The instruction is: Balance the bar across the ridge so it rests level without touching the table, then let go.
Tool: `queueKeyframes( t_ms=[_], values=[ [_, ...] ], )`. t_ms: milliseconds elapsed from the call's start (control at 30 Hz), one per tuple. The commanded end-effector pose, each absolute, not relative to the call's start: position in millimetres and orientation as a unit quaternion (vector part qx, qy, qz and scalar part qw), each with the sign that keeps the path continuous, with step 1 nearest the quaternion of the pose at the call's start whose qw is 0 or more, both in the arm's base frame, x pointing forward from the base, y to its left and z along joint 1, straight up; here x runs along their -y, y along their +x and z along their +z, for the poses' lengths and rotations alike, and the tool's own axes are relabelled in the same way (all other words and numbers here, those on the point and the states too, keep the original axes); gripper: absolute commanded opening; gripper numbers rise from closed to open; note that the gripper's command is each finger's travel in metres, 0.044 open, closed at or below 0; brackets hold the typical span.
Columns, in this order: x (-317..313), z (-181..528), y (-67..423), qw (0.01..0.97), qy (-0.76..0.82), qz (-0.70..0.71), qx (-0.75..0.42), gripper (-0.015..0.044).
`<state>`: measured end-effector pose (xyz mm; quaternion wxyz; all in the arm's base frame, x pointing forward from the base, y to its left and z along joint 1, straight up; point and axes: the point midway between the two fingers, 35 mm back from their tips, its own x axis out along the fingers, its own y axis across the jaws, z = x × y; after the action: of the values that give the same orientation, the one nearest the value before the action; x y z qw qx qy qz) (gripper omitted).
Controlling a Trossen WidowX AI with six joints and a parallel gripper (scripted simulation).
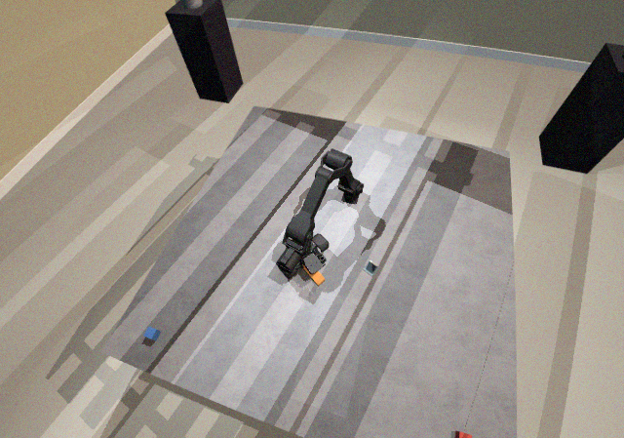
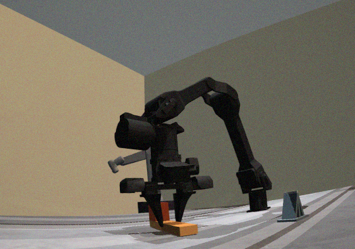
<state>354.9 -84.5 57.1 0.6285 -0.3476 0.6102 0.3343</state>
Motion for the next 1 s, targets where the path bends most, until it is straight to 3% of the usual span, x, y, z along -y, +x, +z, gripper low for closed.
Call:
queueKeyframes(
  t_ms=[0,967],
  values=[
    [85.4,68.1,357.8,0.631,-0.35,0.332,-0.608,0.0],
    [84.9,142.7,354.2,0.629,-0.35,0.333,-0.609,0.0]
  ],
)
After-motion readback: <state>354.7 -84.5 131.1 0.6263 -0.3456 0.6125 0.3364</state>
